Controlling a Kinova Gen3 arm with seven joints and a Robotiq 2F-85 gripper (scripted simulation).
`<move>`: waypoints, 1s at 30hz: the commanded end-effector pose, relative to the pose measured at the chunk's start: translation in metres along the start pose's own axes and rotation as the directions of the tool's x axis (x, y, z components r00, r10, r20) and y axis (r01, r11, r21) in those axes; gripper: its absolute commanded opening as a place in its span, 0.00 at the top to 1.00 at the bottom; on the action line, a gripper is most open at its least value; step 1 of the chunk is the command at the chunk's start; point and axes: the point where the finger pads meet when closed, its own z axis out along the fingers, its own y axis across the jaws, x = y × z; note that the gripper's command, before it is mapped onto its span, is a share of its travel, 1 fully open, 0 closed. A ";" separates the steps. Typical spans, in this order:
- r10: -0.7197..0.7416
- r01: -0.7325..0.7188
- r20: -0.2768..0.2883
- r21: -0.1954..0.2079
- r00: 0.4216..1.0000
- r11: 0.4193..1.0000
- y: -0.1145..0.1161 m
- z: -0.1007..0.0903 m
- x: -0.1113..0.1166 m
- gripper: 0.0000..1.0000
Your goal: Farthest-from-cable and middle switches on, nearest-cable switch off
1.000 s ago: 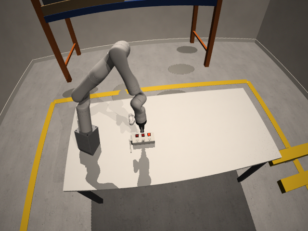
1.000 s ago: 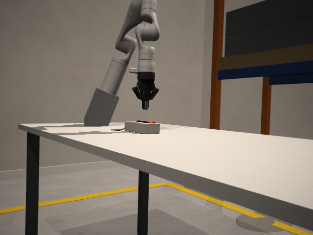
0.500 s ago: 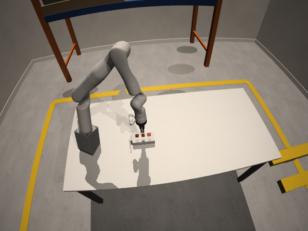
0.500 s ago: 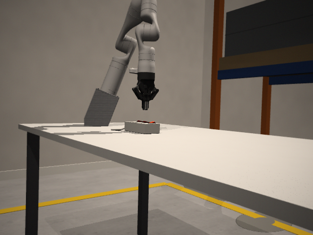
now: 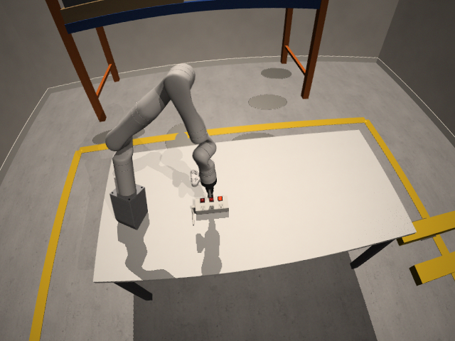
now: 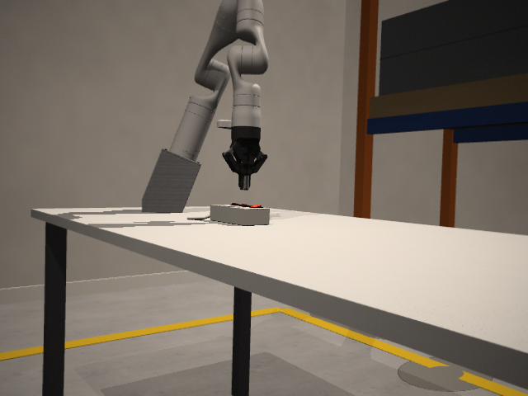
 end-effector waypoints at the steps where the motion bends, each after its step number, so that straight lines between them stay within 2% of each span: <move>1: -0.007 0.007 0.003 0.000 1.000 1.000 0.000 0.007 -0.001 1.00; 19: -0.007 0.007 0.004 0.001 1.000 1.000 -0.001 0.026 -0.001 1.00; 30: -0.007 0.007 0.001 -0.001 1.000 1.000 0.000 0.031 0.000 1.00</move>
